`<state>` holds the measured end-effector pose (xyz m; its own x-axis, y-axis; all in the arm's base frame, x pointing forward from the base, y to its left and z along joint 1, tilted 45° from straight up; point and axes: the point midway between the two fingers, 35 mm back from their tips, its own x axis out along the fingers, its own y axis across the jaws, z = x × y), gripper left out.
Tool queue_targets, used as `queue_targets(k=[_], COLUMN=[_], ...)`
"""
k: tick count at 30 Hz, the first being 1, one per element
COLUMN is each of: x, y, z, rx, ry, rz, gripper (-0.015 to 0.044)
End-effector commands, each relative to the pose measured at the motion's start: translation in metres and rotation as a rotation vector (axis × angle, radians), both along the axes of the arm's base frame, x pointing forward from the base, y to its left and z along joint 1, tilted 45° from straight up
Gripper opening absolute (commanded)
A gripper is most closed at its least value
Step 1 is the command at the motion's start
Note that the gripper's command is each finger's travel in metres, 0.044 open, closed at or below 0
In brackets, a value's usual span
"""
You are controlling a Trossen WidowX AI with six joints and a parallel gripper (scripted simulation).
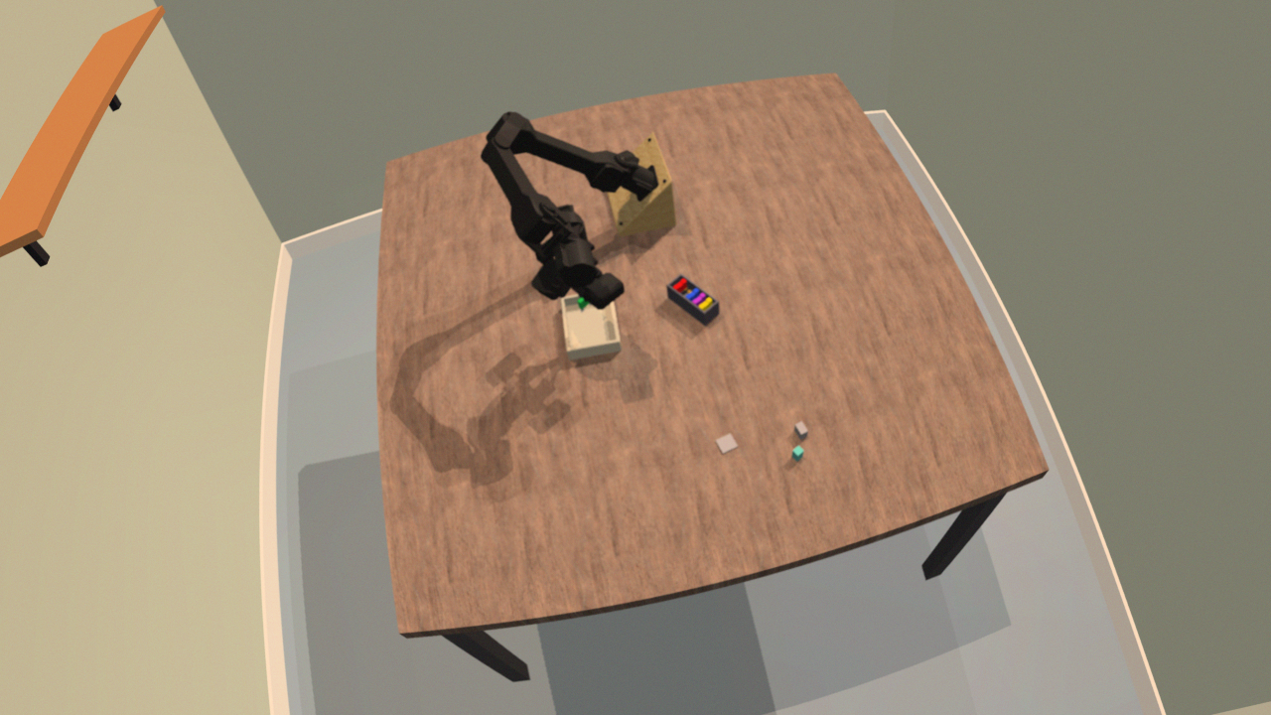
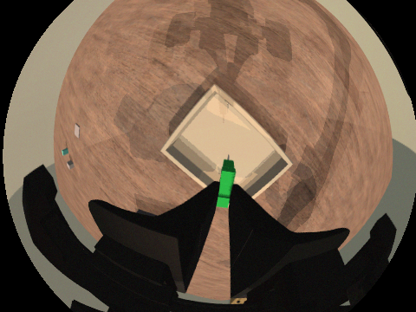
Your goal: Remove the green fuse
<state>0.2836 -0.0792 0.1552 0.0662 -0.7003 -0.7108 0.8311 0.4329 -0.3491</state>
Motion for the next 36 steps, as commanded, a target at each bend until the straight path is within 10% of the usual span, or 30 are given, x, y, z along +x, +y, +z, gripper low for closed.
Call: queue_targets(k=[1, 26, 36], x=[0.0, 0.002, 0.002], y=[-0.003, -0.03, -0.028], z=[-0.001, -0.027, -0.025], rx=[-0.005, -0.007, -0.005], ry=[0.007, 0.006, 0.003], rz=[0.003, 0.003, 0.002], gripper=[0.0, 0.0, 0.0263])
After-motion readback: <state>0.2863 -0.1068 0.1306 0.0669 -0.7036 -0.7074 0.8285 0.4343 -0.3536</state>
